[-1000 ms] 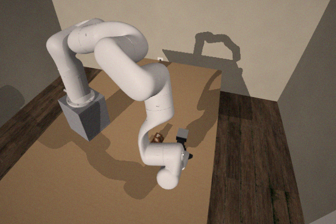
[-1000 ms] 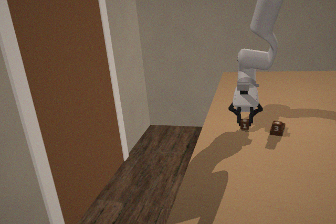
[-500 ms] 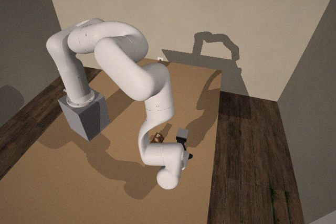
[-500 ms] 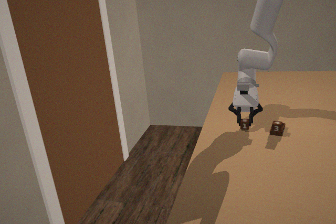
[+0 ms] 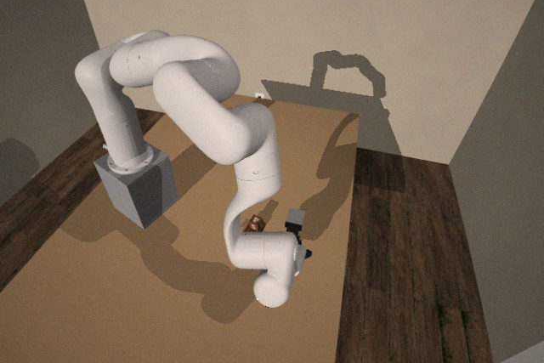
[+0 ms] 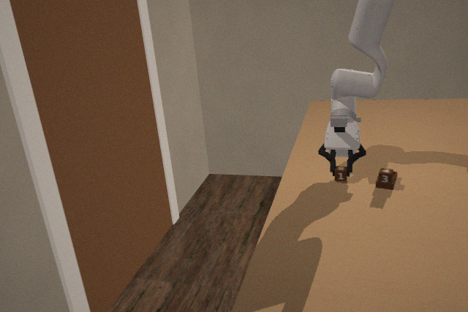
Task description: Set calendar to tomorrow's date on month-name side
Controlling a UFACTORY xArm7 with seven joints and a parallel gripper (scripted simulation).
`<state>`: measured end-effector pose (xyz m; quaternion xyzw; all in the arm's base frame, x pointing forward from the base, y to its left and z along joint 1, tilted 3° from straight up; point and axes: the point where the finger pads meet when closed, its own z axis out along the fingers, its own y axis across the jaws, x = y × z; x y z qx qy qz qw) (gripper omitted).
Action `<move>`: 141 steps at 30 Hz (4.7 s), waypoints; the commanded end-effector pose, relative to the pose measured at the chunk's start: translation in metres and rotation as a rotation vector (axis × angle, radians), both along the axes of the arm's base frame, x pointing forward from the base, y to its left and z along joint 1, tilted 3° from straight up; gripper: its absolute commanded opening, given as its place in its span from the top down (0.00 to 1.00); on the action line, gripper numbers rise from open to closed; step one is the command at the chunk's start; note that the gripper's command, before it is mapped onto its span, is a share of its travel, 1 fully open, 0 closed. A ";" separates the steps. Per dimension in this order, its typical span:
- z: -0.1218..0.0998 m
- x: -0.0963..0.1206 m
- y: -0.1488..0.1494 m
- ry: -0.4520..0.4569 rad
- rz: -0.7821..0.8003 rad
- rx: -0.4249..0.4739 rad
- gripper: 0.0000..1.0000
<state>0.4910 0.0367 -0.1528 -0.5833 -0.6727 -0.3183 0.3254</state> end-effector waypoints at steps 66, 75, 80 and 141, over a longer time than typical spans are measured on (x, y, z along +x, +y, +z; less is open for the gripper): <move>-0.001 0.002 0.000 -0.004 0.000 -0.001 0.67; -0.001 0.002 0.000 -0.004 0.000 -0.001 0.55; -0.001 0.002 0.000 -0.004 0.000 -0.001 0.51; 0.068 -0.002 0.000 -0.004 0.000 -0.006 0.29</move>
